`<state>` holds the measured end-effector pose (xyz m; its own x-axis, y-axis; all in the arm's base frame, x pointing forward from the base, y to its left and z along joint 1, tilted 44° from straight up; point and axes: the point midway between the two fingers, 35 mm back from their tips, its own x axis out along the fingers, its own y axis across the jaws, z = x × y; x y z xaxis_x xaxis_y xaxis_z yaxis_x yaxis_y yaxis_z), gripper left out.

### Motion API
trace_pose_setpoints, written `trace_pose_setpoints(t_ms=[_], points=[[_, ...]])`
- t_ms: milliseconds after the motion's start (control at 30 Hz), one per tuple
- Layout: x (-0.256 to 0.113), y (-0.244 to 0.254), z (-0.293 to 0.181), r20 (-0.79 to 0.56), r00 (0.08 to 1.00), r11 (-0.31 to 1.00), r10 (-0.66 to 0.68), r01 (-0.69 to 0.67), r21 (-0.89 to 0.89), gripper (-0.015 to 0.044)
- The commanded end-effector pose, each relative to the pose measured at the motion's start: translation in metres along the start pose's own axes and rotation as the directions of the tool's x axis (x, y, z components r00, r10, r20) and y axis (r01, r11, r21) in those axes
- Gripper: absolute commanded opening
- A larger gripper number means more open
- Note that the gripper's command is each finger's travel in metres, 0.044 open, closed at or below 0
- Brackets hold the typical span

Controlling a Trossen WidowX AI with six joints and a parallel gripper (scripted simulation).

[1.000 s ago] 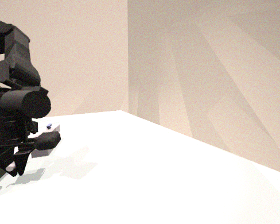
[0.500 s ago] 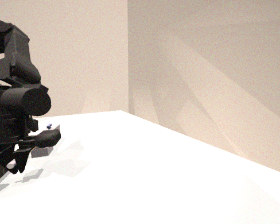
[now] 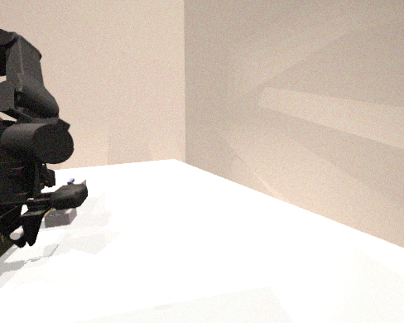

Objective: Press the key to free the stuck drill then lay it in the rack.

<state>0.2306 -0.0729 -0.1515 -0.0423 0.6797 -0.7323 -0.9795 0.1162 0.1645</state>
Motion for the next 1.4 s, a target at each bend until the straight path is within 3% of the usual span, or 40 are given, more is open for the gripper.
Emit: trace_pose_setpoints(t_ms=[0,1367], points=[[-0.003,0.0,0.0,-0.005,1.0,1.0,-0.003,0.003,-0.004,0.0],[-0.015,0.002,0.004,-0.005,1.0,1.0,-0.003,0.003,-0.004,0.0]])
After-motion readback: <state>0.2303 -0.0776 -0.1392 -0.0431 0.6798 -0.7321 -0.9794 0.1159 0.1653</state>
